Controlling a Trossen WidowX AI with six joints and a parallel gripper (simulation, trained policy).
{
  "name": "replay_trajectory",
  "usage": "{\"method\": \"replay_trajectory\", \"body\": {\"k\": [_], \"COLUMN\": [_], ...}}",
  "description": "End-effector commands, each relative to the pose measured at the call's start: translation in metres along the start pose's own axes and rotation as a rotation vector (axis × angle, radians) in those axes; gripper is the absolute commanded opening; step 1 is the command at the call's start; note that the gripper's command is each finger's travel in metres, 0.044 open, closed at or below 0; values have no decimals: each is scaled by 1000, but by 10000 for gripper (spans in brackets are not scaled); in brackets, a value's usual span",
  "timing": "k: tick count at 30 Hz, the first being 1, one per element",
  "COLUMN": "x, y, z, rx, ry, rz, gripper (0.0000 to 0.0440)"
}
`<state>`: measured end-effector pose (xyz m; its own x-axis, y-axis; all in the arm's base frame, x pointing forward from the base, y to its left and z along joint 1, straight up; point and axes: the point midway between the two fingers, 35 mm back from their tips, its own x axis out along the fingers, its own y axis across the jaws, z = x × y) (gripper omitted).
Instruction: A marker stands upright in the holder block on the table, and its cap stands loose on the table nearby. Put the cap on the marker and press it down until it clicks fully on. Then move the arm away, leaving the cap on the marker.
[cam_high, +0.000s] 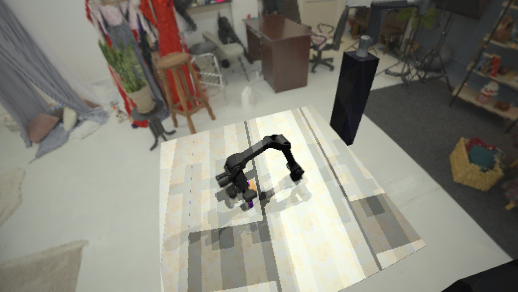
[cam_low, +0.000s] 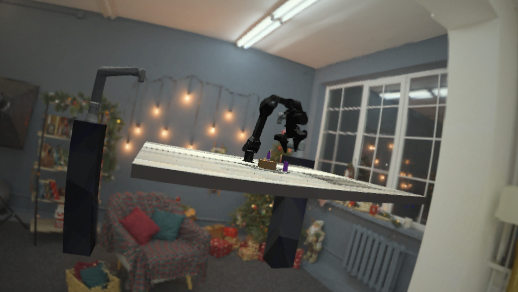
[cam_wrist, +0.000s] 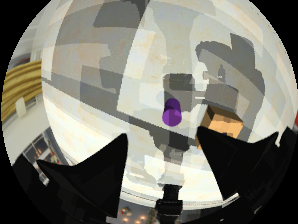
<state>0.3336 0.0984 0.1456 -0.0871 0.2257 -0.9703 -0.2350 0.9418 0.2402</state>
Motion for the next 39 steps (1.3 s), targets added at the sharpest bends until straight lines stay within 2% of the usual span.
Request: {"method": "replay_trajectory", "body": {"k": [1,31,36,39], "x": [10,80,86,85], "y": [-4,-19,-19,-19], "z": [-3,-10,-11,-10], "rx": [-18,-201,-232,-248], "ry": [36,164,165,153], "rz": [-35,-187,-205,-218], "gripper": [325,276,237,175]}}
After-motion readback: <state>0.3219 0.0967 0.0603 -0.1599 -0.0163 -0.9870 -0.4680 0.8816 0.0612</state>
